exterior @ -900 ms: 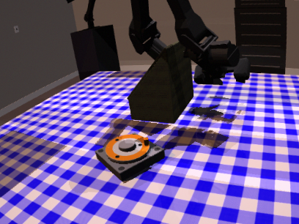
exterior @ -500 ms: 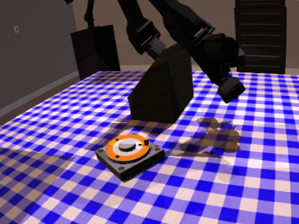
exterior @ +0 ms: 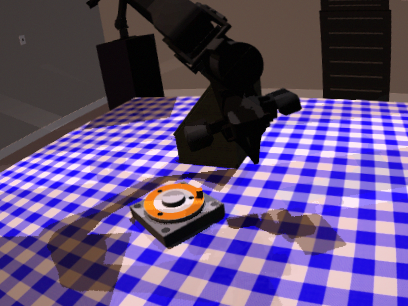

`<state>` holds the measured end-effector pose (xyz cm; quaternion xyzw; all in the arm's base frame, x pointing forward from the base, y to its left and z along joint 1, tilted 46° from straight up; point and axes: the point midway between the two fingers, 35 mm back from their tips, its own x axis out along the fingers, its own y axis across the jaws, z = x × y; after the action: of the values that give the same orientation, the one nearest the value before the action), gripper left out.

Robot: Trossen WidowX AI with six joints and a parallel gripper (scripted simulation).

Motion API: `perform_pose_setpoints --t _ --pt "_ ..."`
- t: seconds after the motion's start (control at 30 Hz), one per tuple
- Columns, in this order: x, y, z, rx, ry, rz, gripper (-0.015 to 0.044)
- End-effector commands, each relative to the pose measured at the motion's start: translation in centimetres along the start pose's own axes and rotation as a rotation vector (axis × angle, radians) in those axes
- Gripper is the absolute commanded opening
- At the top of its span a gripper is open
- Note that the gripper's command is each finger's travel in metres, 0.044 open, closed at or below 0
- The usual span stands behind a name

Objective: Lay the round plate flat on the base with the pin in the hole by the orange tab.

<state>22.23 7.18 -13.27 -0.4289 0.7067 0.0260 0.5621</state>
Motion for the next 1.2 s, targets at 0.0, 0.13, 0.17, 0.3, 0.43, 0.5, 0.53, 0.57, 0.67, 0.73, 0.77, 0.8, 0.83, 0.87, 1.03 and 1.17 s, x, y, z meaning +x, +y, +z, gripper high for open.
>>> perform_pose_setpoints --t 0.0,0.13,0.17,0.3,0.43,0.5,0.53,0.57,0.67,0.73,0.77,0.8,0.83,0.87,1.03,1.17 --pt "-1.5 -5.1 0.7 0.347 -0.014 -0.118 0.0" --pt "-2.7 -9.0 0.7 0.608 -0.032 -0.21 0.0" --pt "-2.7 -9.0 0.8 0.608 -0.032 -0.21 0.0" --pt "-2.7 -9.0 0.8 0.608 -0.033 -0.21 0.0" --pt "-1.5 -9.3 0.9 0.608 -0.033 -0.21 0.0" --pt "-0.4 -9.5 0.9 0.608 -0.033 -0.21 0.0" --pt "0.2 -9.7 0.8 0.608 -0.033 -0.21 0.0" --pt "0.7 -9.8 0.8 0.608 -0.032 -0.211 0.0" --pt "2.0 -10.1 0.7 0.608 -0.031 -0.213 0.0" --pt "2.1 -10.1 0.7 0.608 -0.031 -0.213 0.0" --pt "2.1 -10.1 0.7 0.608 -0.031 -0.213 0.0" --pt "2.1 -10.1 0.7 0.608 -0.031 -0.213 0.0" --pt "2.1 -10.1 0.7 0.608 -0.031 -0.213 0.0" --pt "2.1 -10.1 0.6 0.608 -0.031 -0.213 0.0" --pt "2.1 -9.9 0.1 0.608 -0.031 -0.213 0.0" --pt "2.1 -9.9 -0.3 0.608 -0.031 -0.213 0.0"
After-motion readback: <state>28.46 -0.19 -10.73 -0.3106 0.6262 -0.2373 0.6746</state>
